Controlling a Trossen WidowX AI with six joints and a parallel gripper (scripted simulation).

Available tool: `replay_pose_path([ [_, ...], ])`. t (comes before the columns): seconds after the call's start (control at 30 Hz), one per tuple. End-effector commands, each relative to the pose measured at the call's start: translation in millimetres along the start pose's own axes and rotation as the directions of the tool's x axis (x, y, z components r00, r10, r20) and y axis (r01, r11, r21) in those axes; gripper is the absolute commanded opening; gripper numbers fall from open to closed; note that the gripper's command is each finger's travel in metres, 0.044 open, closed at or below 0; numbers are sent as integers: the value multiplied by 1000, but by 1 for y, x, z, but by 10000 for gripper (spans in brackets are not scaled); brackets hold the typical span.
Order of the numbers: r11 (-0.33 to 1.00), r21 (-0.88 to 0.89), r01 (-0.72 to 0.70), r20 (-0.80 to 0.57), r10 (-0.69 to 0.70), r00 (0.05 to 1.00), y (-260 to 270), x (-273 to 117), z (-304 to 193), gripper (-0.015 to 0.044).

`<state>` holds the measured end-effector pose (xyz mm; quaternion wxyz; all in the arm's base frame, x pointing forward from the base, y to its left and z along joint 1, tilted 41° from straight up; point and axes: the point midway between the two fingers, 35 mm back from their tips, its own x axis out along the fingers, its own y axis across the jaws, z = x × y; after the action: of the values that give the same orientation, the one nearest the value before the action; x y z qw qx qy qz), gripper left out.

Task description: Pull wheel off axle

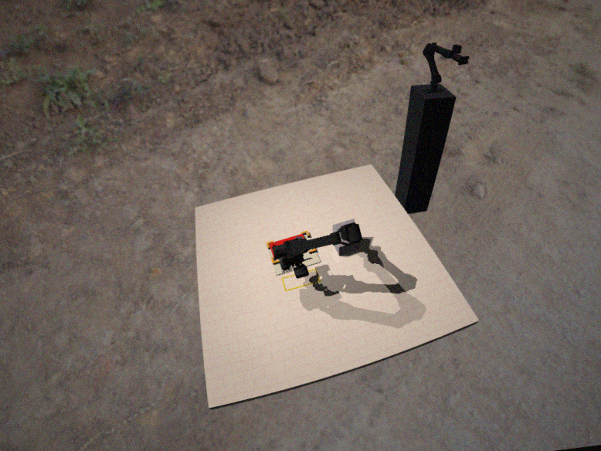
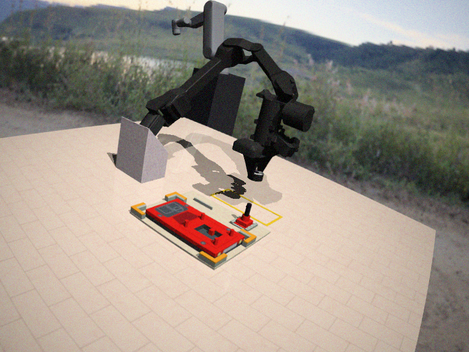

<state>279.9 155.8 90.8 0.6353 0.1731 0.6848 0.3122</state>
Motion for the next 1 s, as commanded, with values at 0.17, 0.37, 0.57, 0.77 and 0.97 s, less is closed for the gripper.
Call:
replay_pose_path([
  [0.17,1000,5,-3,0,3,1000,0,37,2,0],
  [0.37,1000,5,-6,0,6,1000,1,72,0,0],
  [0.57,1000,5,-9,-1,9,1000,1,85,-2,0],
  [0.77,1000,0,-11,-8,11,1000,2,83,-2,157],
  [0.97,1000,1,-10,-7,10,1000,2,77,-1,300],
])
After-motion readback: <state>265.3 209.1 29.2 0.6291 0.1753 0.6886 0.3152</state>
